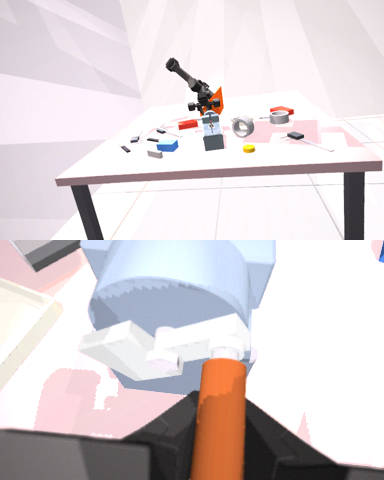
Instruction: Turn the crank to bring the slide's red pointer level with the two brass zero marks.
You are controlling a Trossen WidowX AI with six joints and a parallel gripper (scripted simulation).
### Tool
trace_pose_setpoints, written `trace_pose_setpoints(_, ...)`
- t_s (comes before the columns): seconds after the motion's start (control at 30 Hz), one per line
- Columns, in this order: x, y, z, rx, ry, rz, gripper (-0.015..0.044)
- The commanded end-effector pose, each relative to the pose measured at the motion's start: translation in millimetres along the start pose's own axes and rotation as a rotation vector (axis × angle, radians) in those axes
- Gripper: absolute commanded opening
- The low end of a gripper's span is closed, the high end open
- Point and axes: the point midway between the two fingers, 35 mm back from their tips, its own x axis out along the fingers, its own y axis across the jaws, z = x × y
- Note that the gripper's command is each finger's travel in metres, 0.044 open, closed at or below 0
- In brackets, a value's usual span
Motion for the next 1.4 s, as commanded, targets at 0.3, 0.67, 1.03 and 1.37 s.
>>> trace_pose_setpoints(0.3,12,-6,-13,0.009,0.012,-0.012,0.0)
trace_pose_setpoints(0.67,22,-2,-23,0.009,0.012,-0.012,0.0)
trace_pose_setpoints(1.03,29,6,-30,0.009,0.012,-0.012,0.0)
trace_pose_setpoints(1.37,33,17,-34,0.009,0.012,-0.012,0.0)
